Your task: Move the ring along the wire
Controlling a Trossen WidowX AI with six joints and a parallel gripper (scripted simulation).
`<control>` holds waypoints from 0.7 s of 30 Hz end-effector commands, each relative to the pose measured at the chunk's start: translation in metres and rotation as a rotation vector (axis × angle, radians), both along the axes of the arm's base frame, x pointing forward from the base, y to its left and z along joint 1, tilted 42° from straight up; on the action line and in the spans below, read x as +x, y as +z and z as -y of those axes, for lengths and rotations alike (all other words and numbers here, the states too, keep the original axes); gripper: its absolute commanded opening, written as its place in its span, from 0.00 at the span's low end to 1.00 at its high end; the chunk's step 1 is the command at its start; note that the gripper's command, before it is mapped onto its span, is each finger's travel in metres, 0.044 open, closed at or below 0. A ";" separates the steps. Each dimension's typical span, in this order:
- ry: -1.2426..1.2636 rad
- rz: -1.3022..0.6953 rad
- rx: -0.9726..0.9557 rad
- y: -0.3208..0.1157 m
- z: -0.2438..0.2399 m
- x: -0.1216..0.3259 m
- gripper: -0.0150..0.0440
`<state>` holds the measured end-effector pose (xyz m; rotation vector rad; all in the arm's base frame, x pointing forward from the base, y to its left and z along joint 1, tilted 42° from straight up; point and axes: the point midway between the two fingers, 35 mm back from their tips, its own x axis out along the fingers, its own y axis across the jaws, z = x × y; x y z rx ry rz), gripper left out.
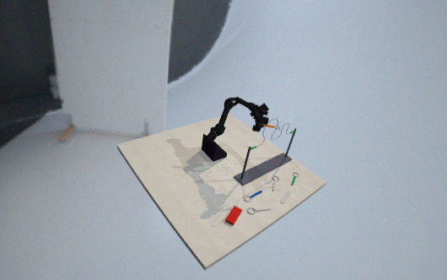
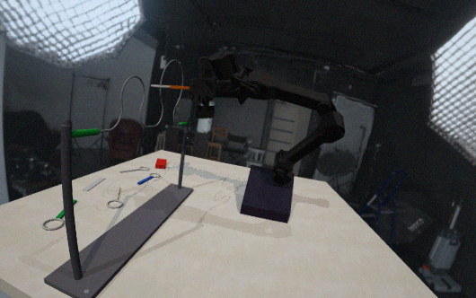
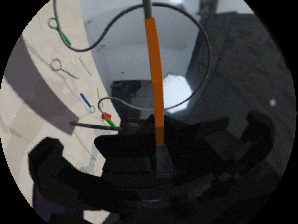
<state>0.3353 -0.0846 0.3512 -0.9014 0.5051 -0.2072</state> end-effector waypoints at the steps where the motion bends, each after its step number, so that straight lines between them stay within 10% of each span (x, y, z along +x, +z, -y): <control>1: 0.001 0.008 0.064 0.000 -0.001 0.000 0.00; 21: 0.012 0.023 0.313 -0.006 -0.006 0.001 0.00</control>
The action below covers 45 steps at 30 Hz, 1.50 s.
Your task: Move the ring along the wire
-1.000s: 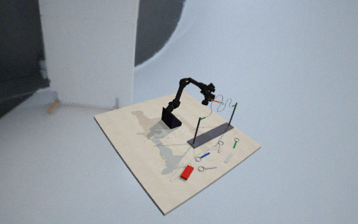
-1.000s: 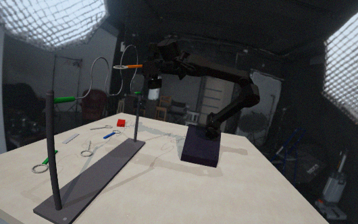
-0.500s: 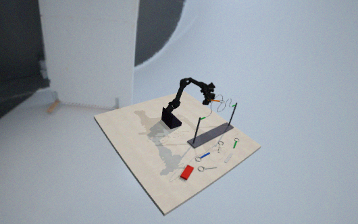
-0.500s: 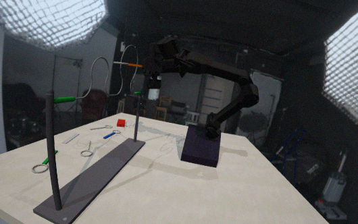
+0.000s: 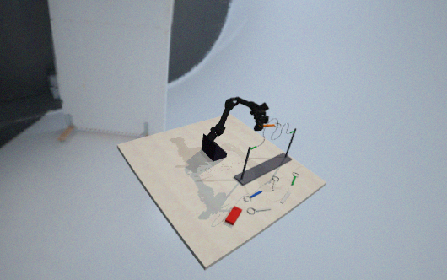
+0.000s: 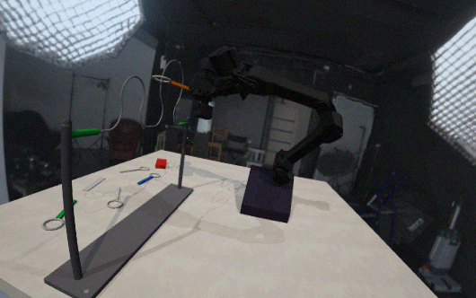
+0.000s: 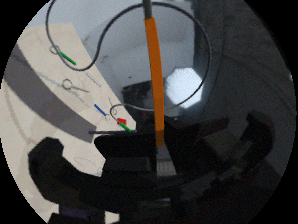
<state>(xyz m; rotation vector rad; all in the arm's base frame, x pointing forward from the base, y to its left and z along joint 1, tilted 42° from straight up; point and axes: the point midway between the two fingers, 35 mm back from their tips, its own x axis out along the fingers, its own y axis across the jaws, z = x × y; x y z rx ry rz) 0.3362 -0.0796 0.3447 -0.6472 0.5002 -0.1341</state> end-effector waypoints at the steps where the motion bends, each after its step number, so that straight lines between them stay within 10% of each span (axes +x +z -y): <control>1: 0.001 0.008 0.064 0.001 -0.001 0.000 0.00; 45: 0.026 0.041 0.611 -0.007 -0.016 0.002 0.00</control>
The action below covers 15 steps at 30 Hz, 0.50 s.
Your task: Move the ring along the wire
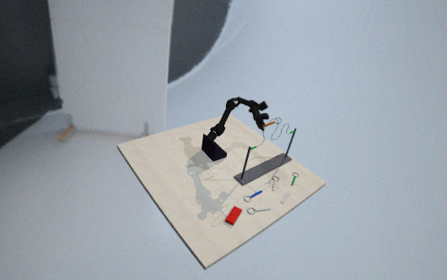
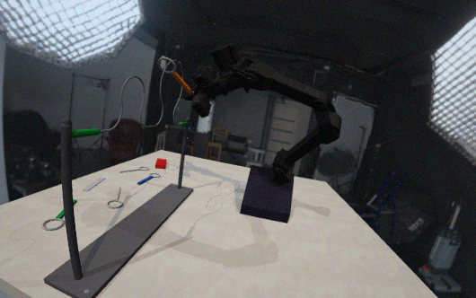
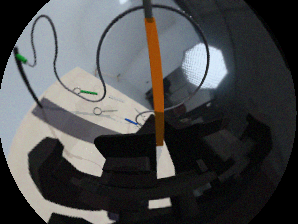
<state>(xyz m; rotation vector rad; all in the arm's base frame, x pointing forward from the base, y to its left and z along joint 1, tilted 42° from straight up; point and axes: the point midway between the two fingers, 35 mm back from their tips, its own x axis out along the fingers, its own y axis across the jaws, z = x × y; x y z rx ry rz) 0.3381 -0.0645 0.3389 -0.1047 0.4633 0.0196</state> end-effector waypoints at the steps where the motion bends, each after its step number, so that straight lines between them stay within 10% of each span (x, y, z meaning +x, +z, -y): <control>1: 0.001 0.002 0.065 -0.001 -0.001 0.000 0.00; 15: 0.010 0.013 0.239 -0.002 -0.007 0.001 0.00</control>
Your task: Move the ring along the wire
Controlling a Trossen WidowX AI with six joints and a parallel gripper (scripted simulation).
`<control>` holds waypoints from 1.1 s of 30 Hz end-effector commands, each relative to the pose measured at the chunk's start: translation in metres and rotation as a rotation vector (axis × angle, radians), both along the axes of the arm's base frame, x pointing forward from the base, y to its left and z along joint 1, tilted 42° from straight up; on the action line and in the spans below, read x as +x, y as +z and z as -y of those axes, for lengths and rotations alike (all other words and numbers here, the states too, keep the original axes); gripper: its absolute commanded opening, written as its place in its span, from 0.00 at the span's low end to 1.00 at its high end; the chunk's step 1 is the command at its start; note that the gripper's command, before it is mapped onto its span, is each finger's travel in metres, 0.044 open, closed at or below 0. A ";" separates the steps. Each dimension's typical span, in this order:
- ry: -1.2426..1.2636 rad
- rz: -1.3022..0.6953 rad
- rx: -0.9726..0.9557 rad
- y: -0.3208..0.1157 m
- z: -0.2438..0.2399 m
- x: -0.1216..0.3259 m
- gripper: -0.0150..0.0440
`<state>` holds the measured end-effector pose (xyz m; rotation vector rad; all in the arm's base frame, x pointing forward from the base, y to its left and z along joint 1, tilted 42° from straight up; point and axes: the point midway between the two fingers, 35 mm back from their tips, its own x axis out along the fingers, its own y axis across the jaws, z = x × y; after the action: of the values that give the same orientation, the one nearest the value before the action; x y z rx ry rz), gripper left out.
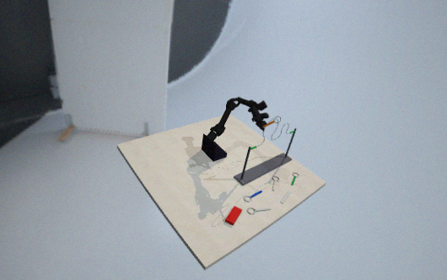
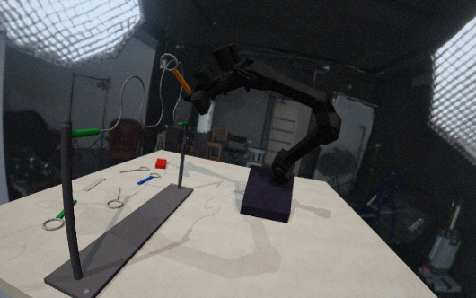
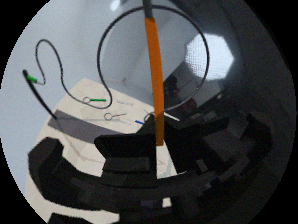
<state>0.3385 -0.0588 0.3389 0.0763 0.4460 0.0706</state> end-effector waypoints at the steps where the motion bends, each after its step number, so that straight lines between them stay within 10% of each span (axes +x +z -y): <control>1: 0.002 0.001 0.065 -0.002 -0.001 0.000 0.00; 33: 0.019 0.028 0.464 0.001 -0.013 0.001 0.00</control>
<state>0.3399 -0.0467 0.3417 0.4743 0.3975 0.1806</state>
